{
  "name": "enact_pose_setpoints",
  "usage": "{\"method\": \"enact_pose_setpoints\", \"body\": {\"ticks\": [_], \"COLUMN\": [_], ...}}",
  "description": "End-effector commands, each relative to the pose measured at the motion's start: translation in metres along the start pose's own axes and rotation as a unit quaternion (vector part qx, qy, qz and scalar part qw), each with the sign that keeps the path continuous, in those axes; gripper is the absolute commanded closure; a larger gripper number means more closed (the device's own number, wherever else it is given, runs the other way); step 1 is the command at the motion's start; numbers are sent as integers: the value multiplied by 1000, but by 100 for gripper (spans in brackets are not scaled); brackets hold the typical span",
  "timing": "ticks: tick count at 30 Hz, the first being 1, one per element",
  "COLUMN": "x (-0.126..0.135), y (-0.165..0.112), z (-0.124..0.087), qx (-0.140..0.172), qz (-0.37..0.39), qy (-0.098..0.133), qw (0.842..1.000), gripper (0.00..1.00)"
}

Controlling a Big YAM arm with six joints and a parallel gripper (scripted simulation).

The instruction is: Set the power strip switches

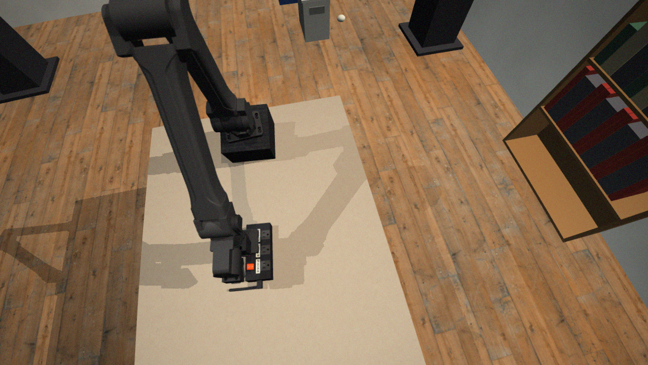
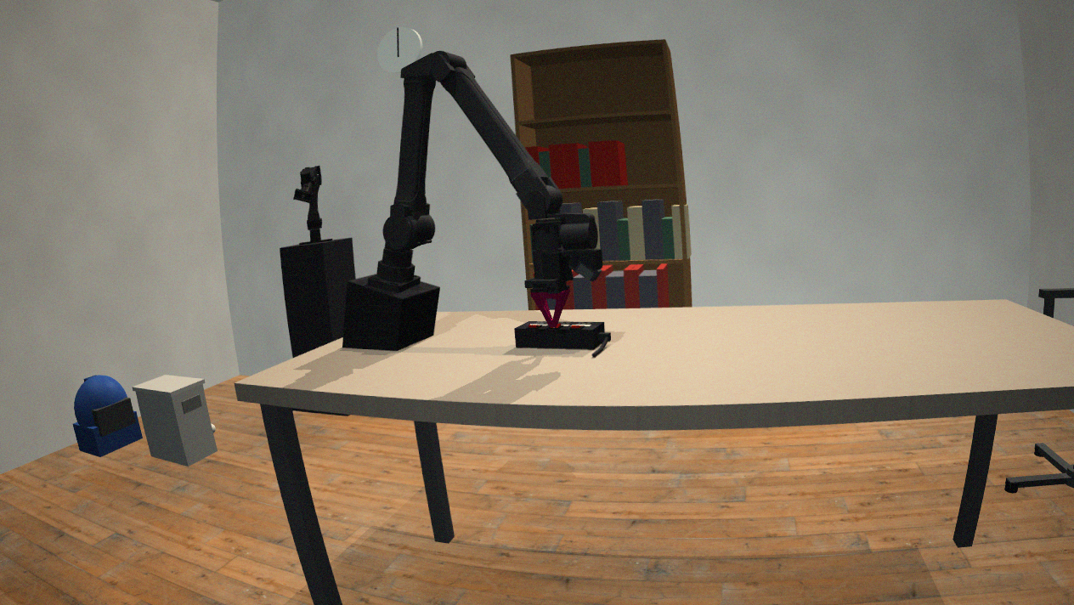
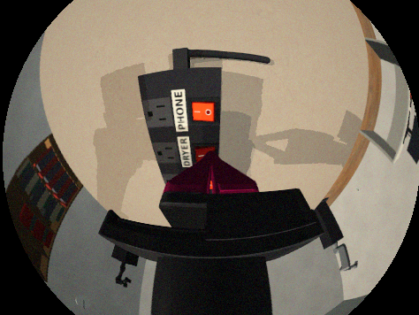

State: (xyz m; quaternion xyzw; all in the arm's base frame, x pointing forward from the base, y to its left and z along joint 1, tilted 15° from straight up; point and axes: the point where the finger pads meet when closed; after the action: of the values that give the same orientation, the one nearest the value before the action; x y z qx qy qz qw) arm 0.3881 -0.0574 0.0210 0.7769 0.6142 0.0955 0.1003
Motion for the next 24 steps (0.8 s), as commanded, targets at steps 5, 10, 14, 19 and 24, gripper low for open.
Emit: {"method": "enact_pose_setpoints", "body": {"ticks": [5,10,14,19,24], "x": [3,5,5,4,4], "y": [4,23,23,16,17], "z": [-17,-43,-52,-55,-51], "qx": [-9,-27,-27,-20,-18], "qz": [0,0,0,0,0], "qy": [3,4,4,4,4], "qw": [1000,1000,1000,1000,1000], "gripper": [100,100,100,100,100]}}
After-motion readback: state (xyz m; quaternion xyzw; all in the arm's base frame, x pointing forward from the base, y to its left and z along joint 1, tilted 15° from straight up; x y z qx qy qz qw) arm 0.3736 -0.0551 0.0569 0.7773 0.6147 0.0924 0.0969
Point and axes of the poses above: the point where the finger pads meet when closed, its own z axis out along the fingers, its own x axis across the jaws, y = z × x, and after that the axes turned 5 degrees about z, right-handed
